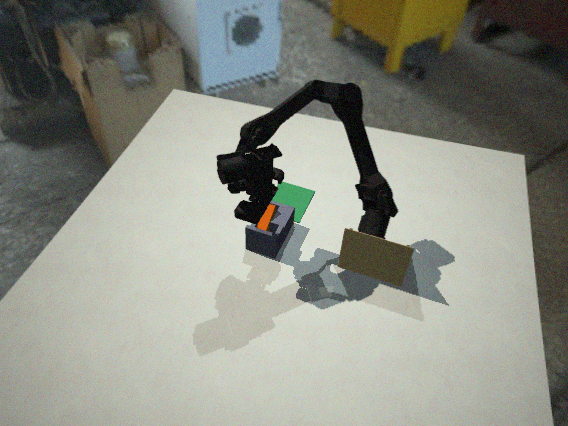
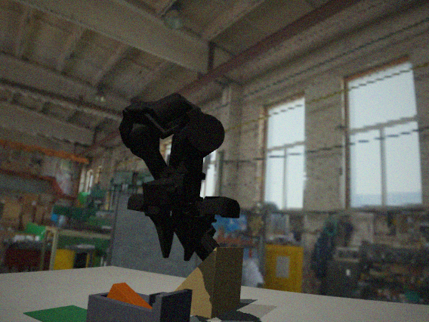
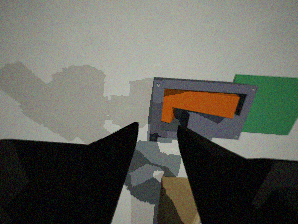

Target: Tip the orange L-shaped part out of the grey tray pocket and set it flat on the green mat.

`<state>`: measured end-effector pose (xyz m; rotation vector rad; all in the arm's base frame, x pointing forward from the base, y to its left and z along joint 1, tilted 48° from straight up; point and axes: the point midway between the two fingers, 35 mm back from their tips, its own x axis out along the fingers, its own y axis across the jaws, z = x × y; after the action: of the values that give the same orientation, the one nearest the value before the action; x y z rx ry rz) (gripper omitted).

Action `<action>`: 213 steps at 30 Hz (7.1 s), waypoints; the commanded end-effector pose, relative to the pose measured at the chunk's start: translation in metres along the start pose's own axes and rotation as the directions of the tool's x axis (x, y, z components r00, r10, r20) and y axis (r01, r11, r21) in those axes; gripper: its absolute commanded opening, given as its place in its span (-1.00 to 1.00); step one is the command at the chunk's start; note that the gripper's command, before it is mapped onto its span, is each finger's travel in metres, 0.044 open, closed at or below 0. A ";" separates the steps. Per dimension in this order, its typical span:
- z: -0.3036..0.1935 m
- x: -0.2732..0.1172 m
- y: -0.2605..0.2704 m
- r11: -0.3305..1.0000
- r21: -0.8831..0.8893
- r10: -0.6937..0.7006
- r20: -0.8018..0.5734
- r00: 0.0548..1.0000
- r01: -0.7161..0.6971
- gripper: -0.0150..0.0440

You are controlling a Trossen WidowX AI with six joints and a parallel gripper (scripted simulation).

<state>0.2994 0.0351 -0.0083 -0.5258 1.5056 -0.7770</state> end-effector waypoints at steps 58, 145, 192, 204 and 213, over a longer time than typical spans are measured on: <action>-0.003 0.106 -0.004 1.000 0.006 -0.006 -0.011 1.000 0.006 0.12; 0.007 -0.002 -0.042 0.683 -0.731 -0.001 -0.005 1.000 -0.003 0.46; 0.010 0.038 -0.081 0.005 -1.000 -0.006 -0.011 1.000 -0.011 0.46; 0.010 0.058 -0.081 0.005 -1.000 -0.006 -0.011 1.000 -0.011 0.46; 0.009 0.072 -0.081 0.005 -1.000 -0.007 -0.011 1.000 -0.011 0.46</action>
<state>0.2936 -0.0679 0.0084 -1.6159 1.8936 0.5880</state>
